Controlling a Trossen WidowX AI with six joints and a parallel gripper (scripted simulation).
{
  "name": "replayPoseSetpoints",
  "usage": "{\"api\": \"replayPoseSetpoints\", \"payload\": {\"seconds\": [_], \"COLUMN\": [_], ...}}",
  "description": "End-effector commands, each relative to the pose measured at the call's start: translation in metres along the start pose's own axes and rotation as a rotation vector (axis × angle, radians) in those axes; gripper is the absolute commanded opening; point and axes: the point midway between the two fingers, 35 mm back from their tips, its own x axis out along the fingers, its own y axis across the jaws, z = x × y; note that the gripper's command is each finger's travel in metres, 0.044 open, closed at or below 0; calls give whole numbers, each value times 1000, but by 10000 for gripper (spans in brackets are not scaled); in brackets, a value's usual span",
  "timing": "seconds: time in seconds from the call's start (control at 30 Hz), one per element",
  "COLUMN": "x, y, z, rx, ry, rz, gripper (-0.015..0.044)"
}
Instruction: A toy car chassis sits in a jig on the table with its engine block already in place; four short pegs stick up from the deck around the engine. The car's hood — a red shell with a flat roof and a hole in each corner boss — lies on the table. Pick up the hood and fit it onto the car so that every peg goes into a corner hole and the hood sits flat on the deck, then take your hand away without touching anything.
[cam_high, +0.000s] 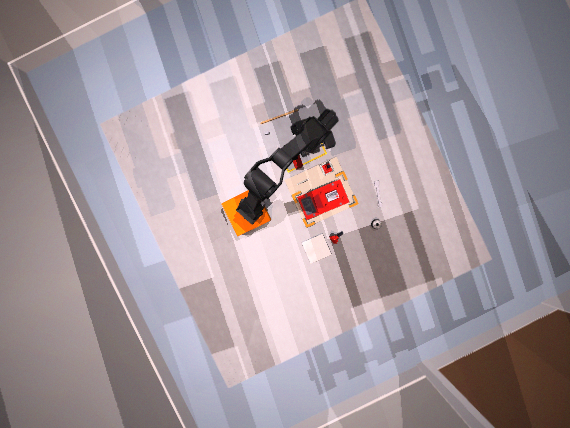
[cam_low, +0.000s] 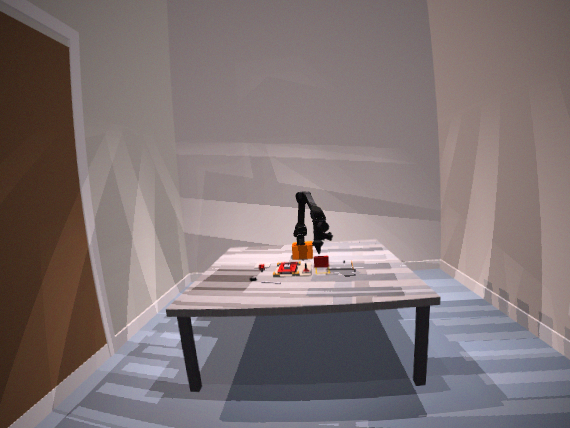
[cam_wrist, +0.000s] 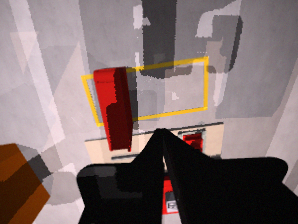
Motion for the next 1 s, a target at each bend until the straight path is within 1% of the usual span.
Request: {"api": "replayPoseSetpoints", "payload": {"seconds": [0.0, 0.2, 0.43, 0.97], "x": [-1, 6, 43, 44], "y": [2, 2, 3, 9], "z": [4, 5, 4, 5], "rx": [-56, -56, -56, -56], "ry": [-3, -3, -3, -3], "rz": [18, 18, 18, 19], "gripper": [0, 0, 0, 0]}}
